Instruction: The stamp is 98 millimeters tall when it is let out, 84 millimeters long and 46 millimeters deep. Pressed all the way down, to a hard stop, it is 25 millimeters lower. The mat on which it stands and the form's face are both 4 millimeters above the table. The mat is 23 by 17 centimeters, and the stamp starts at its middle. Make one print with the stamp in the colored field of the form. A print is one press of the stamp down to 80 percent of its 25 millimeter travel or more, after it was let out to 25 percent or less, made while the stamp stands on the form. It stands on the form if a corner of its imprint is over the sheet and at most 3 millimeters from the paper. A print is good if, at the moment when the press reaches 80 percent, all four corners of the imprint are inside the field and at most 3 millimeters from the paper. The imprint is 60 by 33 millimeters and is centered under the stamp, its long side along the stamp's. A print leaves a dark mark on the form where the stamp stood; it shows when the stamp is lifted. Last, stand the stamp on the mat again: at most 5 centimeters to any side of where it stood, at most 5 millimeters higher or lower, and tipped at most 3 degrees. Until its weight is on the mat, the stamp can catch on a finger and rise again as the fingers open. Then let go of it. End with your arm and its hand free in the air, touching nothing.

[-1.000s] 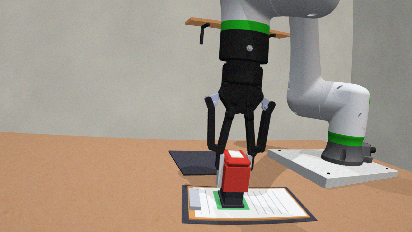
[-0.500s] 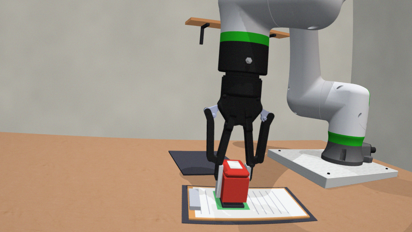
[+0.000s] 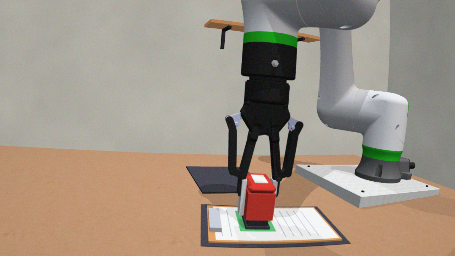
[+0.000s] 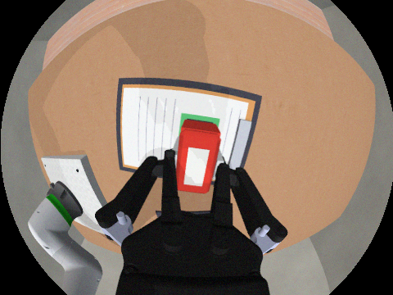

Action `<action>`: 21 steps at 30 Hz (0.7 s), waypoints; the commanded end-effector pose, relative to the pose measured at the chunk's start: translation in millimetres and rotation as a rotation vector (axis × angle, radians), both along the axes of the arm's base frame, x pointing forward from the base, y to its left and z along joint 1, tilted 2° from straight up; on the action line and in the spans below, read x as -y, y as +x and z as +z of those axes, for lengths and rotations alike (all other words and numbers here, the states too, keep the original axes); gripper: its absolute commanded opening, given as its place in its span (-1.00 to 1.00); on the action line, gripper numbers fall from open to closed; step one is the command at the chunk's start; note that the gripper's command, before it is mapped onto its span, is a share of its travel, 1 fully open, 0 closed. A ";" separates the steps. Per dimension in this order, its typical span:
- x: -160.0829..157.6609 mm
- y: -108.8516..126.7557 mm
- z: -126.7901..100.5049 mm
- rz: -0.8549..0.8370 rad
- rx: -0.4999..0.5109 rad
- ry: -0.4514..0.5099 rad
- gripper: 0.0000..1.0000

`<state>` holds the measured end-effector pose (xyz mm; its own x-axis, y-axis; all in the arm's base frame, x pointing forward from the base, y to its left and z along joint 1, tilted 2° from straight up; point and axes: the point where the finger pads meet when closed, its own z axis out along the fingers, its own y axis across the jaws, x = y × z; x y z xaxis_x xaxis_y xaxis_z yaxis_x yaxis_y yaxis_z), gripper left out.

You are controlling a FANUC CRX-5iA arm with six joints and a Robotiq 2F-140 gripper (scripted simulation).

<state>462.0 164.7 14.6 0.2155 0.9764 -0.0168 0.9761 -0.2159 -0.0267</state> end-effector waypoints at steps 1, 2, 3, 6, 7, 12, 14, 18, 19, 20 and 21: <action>-0.1 0.4 7.4 0.000 0.000 0.000 -0.65; -0.2 0.4 10.4 0.000 0.000 0.000 -0.65; -0.2 0.5 13.2 0.000 0.000 0.000 -0.65; -0.3 0.7 18.9 0.000 0.000 0.000 -0.65; -0.3 0.7 19.8 0.000 0.000 0.000 -0.65; -0.3 0.7 20.2 0.000 0.000 0.000 -0.65; -0.3 0.7 20.2 0.000 0.000 0.000 -0.65; -0.3 0.7 20.2 0.000 0.000 0.000 -0.65; -0.3 0.7 20.2 0.000 0.000 0.000 -0.65; -0.3 0.7 20.2 0.000 0.000 0.000 -0.65; -0.3 0.7 20.2 0.000 0.000 0.000 -0.65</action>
<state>462.6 164.9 34.6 0.2155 0.9764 -0.0169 0.9760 -0.2159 -0.0269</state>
